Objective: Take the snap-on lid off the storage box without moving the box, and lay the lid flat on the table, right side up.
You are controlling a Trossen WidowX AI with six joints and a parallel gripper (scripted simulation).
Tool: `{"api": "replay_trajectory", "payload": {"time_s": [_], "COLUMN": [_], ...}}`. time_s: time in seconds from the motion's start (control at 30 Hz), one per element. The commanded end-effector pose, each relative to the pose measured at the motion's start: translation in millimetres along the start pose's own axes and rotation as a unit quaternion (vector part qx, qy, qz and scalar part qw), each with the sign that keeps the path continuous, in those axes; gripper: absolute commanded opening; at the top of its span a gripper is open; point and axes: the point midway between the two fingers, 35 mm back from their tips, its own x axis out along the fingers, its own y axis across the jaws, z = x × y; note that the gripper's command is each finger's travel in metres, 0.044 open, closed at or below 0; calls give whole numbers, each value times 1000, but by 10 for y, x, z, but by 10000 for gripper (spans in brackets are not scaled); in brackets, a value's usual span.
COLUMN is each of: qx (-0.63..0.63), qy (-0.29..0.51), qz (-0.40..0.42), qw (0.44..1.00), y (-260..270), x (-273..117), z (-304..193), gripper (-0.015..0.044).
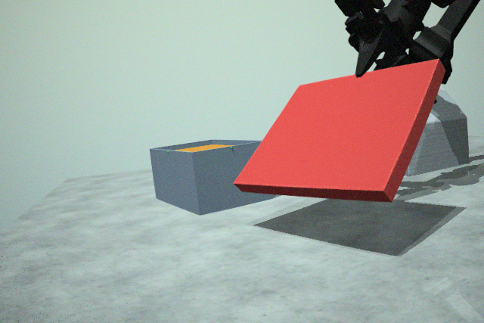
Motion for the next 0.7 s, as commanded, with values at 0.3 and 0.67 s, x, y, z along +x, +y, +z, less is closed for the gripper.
{"api": "replay_trajectory", "payload": {"time_s": [0.3,0.67], "qx": [3,3], "qy": [-4,-4], "qz": [4,4], "qw": [1000,1000], "y": [-73,-140], "x": [72,129], "z": [22,22], "gripper": [0,0]}}
